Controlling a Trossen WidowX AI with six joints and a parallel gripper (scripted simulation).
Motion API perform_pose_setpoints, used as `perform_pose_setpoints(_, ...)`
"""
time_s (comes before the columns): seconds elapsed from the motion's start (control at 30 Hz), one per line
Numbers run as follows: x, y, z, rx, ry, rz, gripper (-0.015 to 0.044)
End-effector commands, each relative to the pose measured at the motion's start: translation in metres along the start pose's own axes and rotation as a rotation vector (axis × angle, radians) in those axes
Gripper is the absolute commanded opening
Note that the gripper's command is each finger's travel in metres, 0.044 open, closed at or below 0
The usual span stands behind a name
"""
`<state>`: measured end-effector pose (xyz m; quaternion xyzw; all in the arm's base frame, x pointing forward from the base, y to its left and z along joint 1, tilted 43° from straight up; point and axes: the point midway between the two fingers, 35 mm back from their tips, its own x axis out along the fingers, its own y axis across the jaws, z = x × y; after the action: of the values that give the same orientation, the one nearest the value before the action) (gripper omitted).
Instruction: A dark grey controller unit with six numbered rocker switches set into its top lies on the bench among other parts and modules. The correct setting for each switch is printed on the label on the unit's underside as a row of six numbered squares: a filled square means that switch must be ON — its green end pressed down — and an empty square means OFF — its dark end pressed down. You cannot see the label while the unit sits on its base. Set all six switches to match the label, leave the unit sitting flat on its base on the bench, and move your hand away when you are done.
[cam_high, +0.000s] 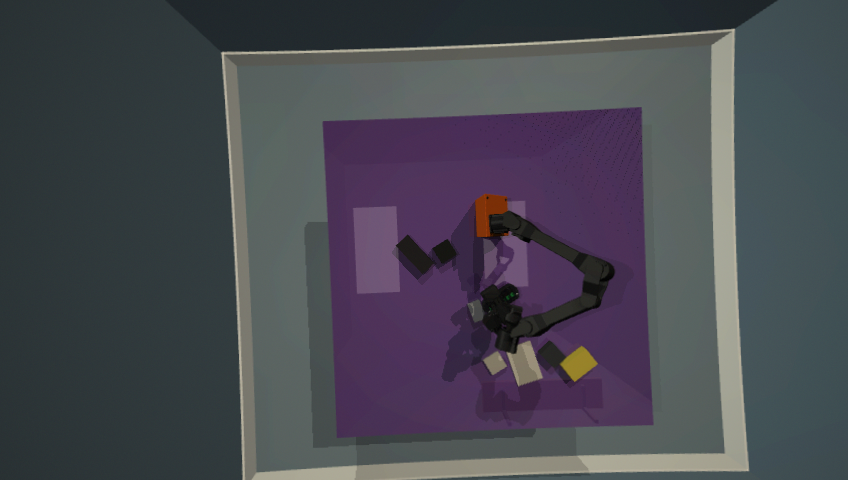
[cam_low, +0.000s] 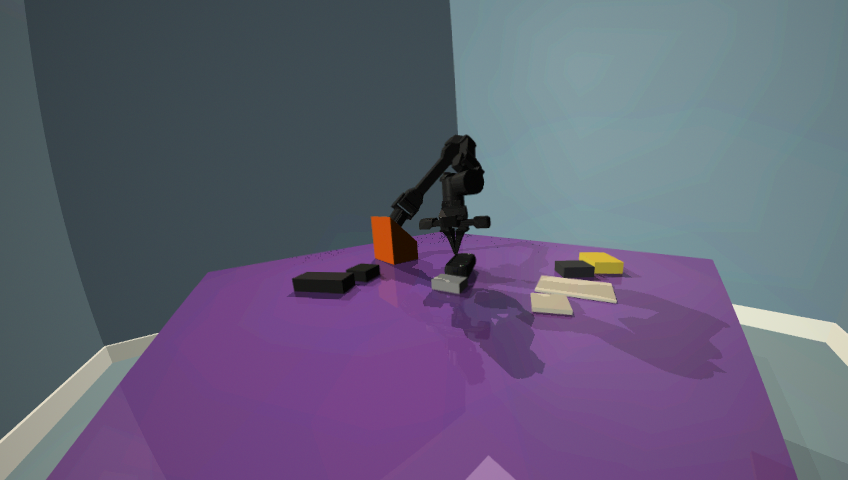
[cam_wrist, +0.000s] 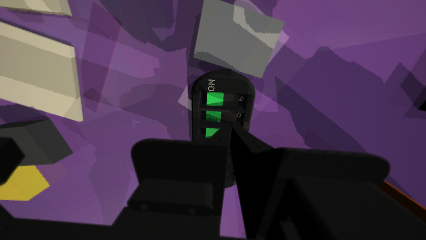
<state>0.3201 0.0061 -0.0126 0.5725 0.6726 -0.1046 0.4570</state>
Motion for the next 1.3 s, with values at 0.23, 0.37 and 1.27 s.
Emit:
perform_pose_setpoints(0.23,0.019,-0.003,-0.002,0.011,0.011,-0.005,0.0000)
perform_pose_setpoints(0.37,0.025,-0.003,-0.002,0.011,0.011,-0.004,0.0000)
perform_pose_setpoints(1.27,-0.013,-0.003,-0.001,0.011,0.010,-0.006,0.0000)
